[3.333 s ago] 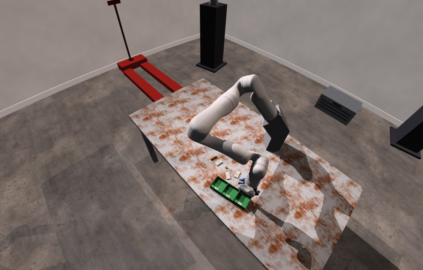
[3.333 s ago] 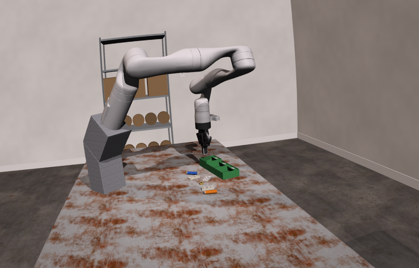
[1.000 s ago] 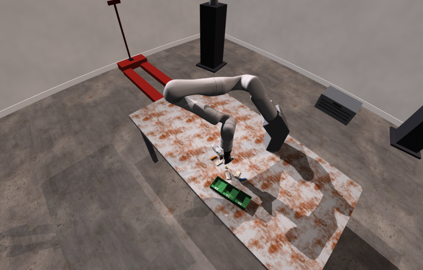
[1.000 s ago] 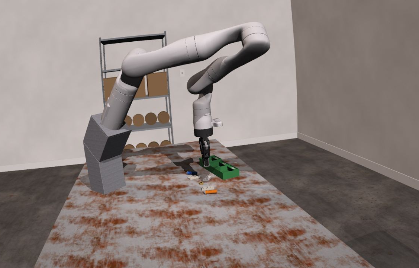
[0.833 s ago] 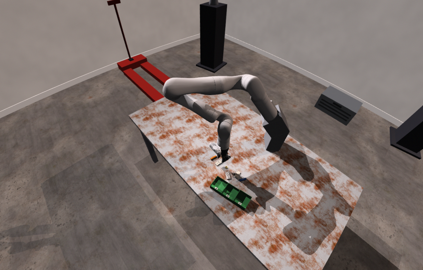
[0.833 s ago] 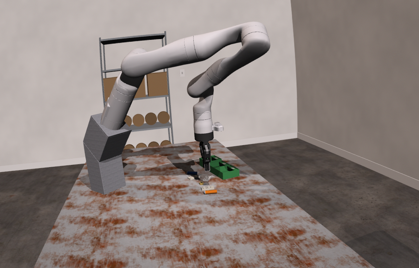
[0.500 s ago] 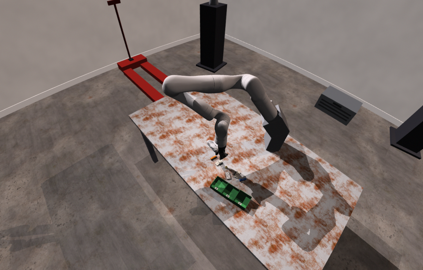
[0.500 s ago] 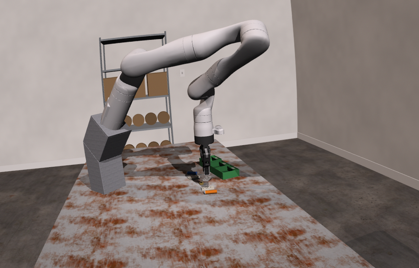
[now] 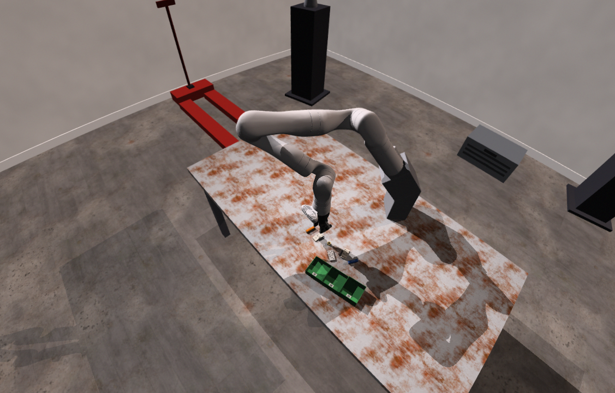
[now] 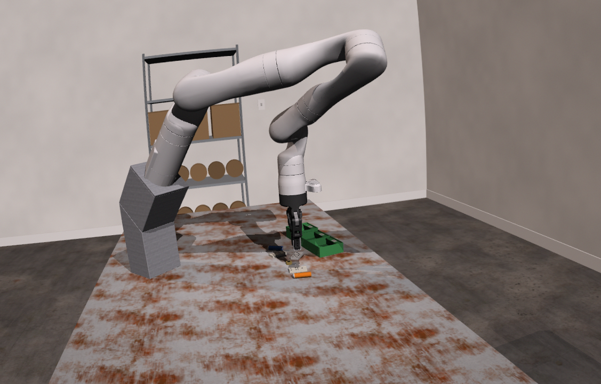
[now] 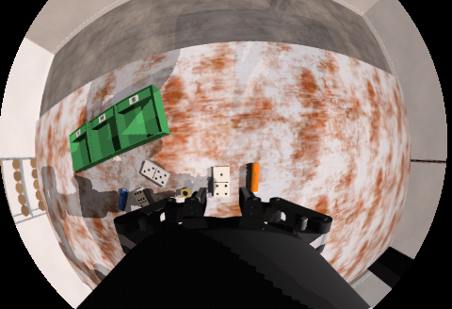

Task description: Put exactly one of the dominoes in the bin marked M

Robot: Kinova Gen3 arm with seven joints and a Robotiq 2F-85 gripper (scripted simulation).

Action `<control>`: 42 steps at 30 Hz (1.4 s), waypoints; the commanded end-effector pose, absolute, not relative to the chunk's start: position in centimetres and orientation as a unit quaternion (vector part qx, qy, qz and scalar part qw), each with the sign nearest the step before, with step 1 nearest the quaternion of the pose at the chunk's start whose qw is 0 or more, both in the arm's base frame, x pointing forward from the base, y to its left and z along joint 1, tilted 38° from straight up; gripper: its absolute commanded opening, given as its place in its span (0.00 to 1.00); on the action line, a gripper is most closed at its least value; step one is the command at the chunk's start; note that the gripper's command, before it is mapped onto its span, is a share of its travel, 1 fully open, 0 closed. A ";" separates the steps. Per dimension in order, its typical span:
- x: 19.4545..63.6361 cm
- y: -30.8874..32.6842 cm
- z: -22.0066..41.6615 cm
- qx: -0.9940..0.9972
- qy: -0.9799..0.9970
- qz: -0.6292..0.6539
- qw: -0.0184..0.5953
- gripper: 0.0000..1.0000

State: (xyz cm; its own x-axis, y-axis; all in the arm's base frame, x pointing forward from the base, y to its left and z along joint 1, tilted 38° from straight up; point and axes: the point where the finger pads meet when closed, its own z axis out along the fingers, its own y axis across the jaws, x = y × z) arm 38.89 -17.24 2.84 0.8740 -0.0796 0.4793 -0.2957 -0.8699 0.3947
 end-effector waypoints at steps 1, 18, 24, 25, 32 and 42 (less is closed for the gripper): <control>38.9 -17.1 2.8 0.939 -0.099 0.230 0.234 0.41; 39.8 -18.4 0.5 0.939 -0.099 0.230 0.234 0.41; 40.3 -19.2 -0.9 0.939 -0.099 0.230 0.234 0.41; 40.4 -19.3 -1.2 0.939 -0.099 0.230 0.234 0.41; 40.6 -19.6 -1.8 0.939 -0.099 0.230 0.234 0.41; 40.9 -19.7 -1.7 0.939 -0.099 0.230 0.234 0.41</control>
